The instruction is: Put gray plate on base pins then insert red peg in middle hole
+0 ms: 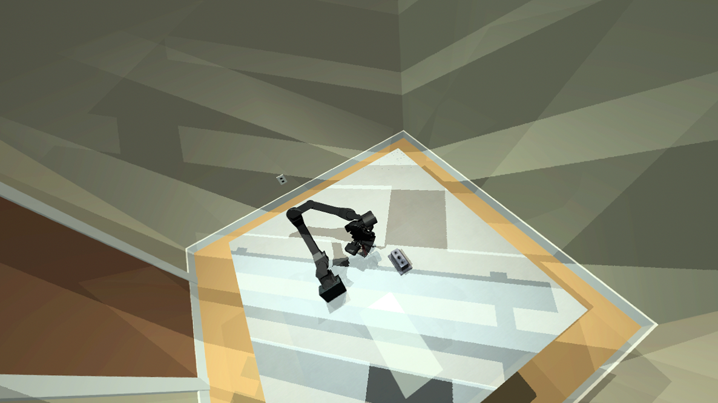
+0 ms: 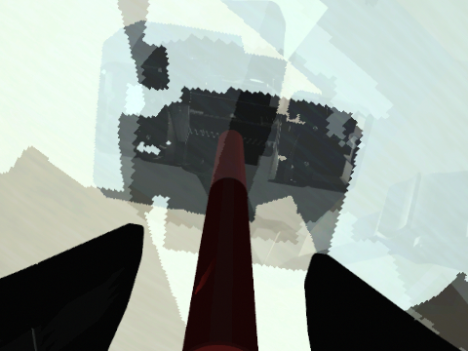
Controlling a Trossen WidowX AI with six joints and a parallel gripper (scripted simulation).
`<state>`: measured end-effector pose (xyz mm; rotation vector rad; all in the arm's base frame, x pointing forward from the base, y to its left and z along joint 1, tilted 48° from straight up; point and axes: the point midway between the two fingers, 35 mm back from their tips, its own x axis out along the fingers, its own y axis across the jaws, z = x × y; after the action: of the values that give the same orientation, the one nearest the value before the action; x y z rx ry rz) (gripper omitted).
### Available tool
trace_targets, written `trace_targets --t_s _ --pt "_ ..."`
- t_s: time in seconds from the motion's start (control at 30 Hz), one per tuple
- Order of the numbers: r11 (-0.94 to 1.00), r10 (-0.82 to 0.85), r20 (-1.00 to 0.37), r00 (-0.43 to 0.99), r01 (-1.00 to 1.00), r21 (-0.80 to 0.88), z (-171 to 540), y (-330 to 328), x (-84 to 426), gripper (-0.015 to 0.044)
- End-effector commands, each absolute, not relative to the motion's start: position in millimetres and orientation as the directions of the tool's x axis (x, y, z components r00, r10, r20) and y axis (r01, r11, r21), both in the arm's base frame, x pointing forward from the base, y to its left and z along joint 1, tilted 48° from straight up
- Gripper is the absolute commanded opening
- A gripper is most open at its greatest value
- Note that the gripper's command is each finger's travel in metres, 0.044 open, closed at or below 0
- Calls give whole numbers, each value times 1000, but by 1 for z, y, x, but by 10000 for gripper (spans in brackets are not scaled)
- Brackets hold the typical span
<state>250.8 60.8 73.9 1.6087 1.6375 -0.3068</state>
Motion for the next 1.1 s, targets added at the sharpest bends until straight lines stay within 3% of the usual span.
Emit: trace_targets --t_s 0.0,0.07,0.3,1.07 --pt "158 729 -672 134 922 355 74 61 251 99" --pt "158 729 -672 134 922 355 74 61 251 46" --pt "158 729 -672 134 922 355 74 61 251 0" --pt "161 717 -684 134 923 349 108 16 250 0"
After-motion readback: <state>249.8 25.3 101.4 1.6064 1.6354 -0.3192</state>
